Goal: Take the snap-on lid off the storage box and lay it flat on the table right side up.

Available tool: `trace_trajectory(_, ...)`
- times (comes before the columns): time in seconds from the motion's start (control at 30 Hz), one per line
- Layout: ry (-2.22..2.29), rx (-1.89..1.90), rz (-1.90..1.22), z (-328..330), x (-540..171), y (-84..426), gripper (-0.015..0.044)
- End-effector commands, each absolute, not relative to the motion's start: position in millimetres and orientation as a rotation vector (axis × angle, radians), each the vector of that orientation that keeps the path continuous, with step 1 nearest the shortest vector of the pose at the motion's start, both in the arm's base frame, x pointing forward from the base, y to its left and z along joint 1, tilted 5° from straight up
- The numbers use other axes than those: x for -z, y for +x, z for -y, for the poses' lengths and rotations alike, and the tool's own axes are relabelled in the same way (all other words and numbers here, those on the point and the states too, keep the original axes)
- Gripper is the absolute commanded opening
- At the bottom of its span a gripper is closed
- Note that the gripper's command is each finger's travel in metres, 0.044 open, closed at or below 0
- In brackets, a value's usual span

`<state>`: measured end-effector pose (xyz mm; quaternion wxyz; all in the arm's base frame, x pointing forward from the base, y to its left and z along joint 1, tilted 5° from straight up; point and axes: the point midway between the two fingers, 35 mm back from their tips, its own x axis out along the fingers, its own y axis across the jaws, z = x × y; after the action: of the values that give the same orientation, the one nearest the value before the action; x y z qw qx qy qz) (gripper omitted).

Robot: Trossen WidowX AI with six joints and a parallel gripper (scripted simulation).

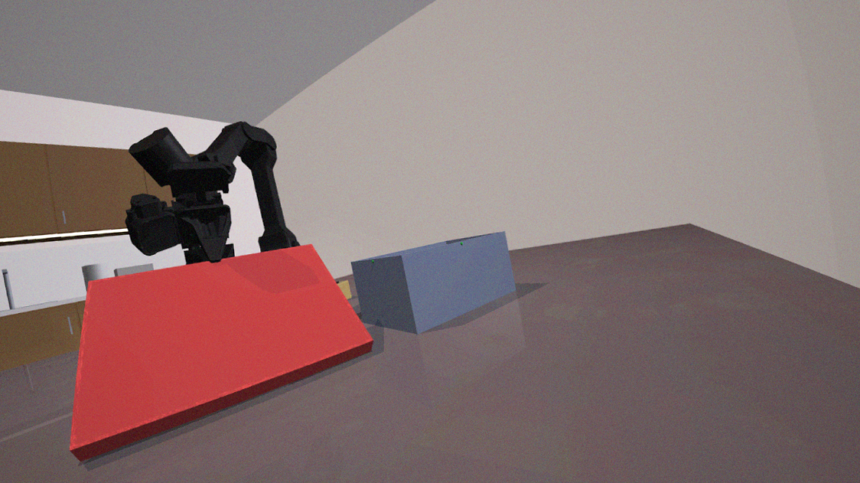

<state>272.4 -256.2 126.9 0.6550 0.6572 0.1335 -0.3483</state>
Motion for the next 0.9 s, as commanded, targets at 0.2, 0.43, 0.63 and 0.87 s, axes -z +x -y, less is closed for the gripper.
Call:
trace_trajectory(0.2, 1.49, 0.787, -0.308, 256, -117, 272, 0.0)
trace_trajectory(0.43, 1.49, 0.787, -0.308, 256, -111, 272, 0.0)
trace_trajectory(0.63, 1.49, 0.787, -0.308, 257, -106, 272, 0.0)
trace_trajectory(0.87, 1.49, 0.787, -0.308, 257, -101, 271, 0.0)
